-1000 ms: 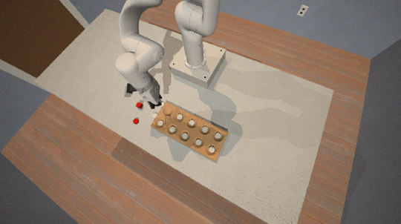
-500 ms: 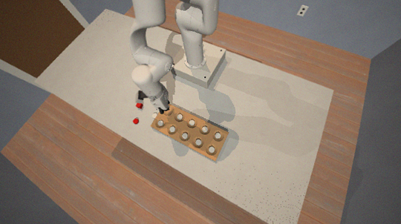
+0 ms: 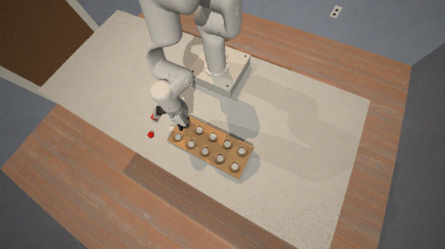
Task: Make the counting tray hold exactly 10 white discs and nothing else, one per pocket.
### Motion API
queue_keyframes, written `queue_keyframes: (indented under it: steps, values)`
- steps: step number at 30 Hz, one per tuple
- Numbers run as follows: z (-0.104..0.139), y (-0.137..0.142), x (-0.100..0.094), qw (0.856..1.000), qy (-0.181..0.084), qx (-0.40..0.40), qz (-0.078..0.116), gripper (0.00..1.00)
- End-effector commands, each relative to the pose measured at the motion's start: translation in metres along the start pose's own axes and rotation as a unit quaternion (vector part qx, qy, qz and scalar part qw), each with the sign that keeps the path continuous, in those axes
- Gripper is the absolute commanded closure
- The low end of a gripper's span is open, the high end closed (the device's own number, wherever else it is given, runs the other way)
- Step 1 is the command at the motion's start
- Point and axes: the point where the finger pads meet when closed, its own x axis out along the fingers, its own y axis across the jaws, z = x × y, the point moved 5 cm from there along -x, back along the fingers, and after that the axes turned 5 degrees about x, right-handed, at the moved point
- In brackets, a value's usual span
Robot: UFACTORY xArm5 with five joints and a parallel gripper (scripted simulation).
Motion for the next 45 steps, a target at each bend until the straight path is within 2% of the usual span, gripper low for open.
queue_keyframes:
  steps: [1,19,20,45]
  values:
    - [-0.0004,-0.0009,0.0030,1.000,0.001,0.000,-0.001,1.00]
    - [-0.0003,-0.0008,0.0058,1.000,0.001,0.000,-0.001,1.00]
    - [-0.0003,-0.0008,0.0058,1.000,0.001,0.000,-0.001,0.67]
    - [-0.0003,-0.0008,0.0058,1.000,0.001,0.000,-0.001,0.67]
